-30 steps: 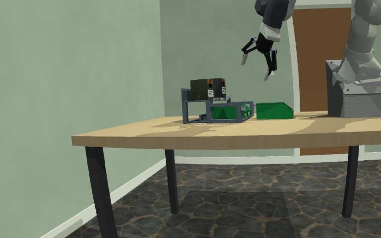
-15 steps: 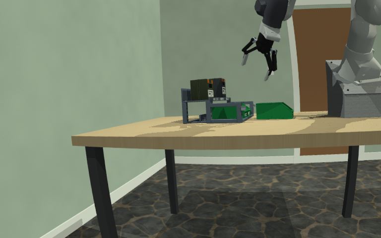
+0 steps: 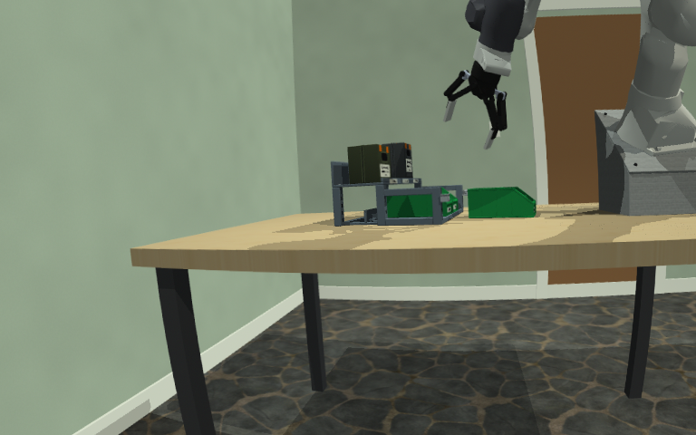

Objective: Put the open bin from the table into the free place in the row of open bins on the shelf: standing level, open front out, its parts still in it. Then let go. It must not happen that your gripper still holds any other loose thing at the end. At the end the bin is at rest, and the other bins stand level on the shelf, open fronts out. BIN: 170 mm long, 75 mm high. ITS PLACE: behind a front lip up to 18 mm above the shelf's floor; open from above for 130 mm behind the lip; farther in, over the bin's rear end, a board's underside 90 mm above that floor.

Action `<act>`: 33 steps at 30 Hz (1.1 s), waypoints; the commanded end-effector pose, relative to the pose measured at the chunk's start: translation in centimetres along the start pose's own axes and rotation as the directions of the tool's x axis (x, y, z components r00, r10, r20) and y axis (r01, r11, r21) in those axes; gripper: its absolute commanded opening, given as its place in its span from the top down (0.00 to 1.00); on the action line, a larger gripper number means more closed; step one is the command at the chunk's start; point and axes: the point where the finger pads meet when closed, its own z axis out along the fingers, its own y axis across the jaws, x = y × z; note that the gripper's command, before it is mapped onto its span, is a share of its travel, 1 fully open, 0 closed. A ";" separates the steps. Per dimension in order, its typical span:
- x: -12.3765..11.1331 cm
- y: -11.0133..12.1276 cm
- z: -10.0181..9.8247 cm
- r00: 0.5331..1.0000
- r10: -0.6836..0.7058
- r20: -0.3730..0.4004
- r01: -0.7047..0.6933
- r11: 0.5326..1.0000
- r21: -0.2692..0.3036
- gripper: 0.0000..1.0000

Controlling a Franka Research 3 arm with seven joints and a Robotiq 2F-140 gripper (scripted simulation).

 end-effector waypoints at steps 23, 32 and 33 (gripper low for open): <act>-0.1 -0.8 0.3 0.998 0.068 -0.002 -0.068 0.997 0.045 0.00; -0.1 -0.8 0.3 0.998 0.068 -0.002 -0.068 0.997 0.045 0.00; -0.1 -0.8 0.3 0.998 0.068 -0.002 -0.068 0.997 0.045 0.00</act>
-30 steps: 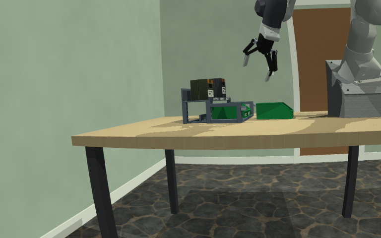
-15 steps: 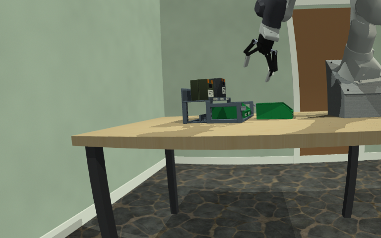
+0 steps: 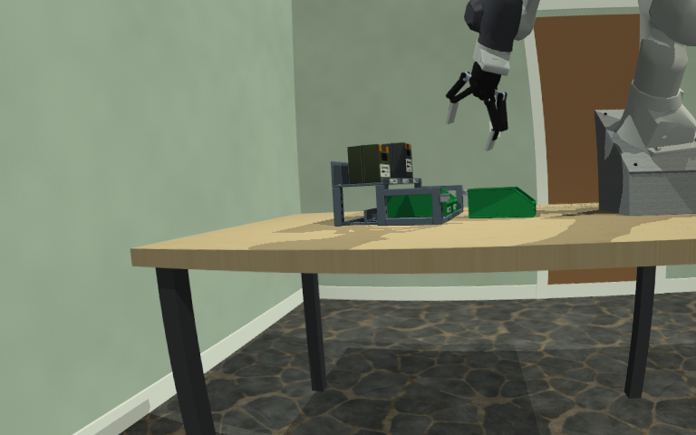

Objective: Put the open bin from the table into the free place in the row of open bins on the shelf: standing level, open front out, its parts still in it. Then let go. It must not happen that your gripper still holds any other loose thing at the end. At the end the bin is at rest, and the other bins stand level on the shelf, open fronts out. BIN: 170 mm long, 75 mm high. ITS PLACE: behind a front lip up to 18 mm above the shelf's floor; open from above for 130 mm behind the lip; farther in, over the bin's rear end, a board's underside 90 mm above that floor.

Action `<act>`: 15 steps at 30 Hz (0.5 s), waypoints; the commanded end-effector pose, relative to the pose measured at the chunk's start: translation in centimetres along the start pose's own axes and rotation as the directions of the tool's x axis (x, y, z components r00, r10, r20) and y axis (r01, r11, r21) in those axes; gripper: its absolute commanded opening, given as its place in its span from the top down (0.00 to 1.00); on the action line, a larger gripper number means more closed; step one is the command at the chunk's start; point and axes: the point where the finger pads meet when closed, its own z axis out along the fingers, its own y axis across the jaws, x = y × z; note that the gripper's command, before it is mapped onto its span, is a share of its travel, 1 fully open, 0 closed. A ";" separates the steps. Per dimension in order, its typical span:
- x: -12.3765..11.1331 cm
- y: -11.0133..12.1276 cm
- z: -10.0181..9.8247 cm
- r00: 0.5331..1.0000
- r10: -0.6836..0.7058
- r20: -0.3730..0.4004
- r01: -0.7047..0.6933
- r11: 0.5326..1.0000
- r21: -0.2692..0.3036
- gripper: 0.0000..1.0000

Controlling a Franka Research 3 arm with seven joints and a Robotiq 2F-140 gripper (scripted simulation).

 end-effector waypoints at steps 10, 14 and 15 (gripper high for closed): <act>-0.2 -0.6 0.3 0.998 0.065 0.000 -0.065 0.997 0.040 0.00; -0.2 -0.6 0.3 0.998 0.065 0.000 -0.065 0.997 0.040 0.00; -0.2 -0.6 0.3 0.998 0.065 0.000 -0.065 0.997 0.040 0.00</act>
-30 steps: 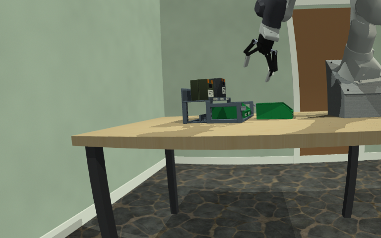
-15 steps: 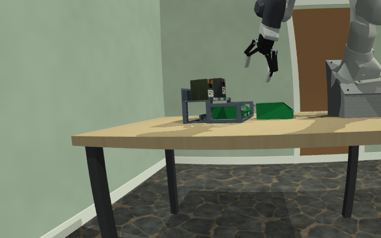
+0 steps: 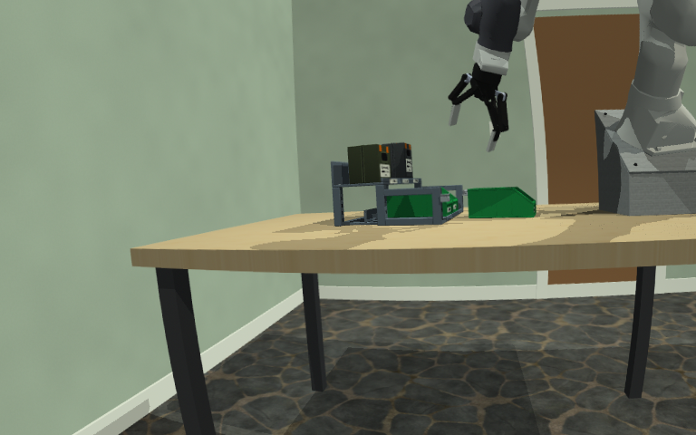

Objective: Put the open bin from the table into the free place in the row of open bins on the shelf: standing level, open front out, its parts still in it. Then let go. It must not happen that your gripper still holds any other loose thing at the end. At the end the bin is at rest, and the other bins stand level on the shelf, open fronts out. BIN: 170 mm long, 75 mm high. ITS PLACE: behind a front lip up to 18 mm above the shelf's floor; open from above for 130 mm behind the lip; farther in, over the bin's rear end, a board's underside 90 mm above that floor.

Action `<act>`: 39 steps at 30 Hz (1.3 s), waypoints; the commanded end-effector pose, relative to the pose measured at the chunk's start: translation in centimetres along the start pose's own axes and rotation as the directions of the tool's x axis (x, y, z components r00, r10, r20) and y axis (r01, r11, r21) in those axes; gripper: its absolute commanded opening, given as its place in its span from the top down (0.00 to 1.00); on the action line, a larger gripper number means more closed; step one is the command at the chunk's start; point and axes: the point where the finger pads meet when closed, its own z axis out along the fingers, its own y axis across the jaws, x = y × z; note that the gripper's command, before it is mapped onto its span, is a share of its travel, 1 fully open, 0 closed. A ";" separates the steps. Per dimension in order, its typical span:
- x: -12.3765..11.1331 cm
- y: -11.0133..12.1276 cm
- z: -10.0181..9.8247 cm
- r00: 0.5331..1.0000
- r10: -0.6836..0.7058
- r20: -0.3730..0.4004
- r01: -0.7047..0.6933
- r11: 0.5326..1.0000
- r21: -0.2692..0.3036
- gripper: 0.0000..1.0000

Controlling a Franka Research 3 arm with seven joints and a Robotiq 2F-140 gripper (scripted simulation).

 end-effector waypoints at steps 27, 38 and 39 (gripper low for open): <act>-0.2 -0.7 0.3 0.997 0.072 0.000 -0.072 0.996 0.044 0.00; -0.5 -1.2 0.5 0.992 0.123 0.004 -0.123 0.989 0.077 0.00; -0.5 -1.2 0.5 0.992 0.123 0.004 -0.123 0.989 0.077 0.00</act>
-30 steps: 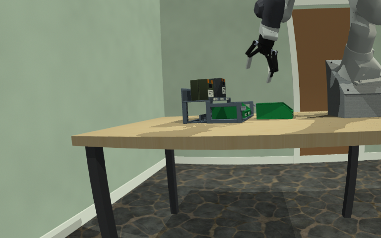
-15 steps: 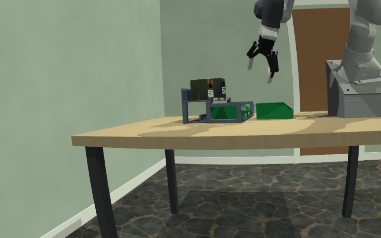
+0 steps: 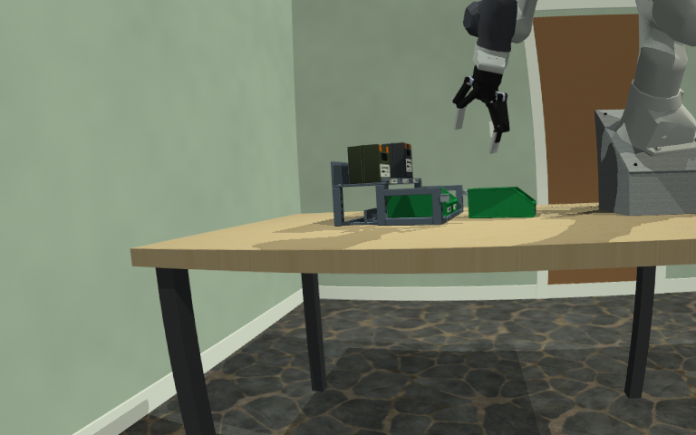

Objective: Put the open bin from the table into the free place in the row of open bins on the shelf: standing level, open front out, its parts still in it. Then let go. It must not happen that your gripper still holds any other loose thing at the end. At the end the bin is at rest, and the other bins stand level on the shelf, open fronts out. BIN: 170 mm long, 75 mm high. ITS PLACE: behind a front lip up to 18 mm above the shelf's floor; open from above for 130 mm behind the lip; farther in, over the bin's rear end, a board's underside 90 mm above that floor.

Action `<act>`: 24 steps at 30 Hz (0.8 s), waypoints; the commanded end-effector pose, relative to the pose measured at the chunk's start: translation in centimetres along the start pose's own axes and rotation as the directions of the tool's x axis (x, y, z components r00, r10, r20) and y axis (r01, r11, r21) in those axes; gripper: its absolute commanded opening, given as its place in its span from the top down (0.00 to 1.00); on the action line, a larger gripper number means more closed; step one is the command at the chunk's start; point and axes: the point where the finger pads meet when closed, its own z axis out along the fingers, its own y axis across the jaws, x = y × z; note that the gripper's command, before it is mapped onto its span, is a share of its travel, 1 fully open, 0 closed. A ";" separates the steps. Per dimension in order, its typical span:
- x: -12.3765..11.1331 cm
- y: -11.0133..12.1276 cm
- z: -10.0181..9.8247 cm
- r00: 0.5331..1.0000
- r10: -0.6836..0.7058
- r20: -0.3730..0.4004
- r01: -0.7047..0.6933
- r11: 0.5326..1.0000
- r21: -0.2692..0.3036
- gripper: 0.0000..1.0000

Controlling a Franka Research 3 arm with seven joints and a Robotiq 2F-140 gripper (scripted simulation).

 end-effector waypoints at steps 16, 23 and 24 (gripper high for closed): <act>-0.2 -0.6 0.2 0.997 0.072 0.001 -0.072 0.997 0.042 0.00; -0.2 -0.6 0.2 0.997 0.072 0.001 -0.072 0.997 0.042 0.00; -0.2 -0.6 0.2 0.997 0.072 0.001 -0.072 0.997 0.042 0.00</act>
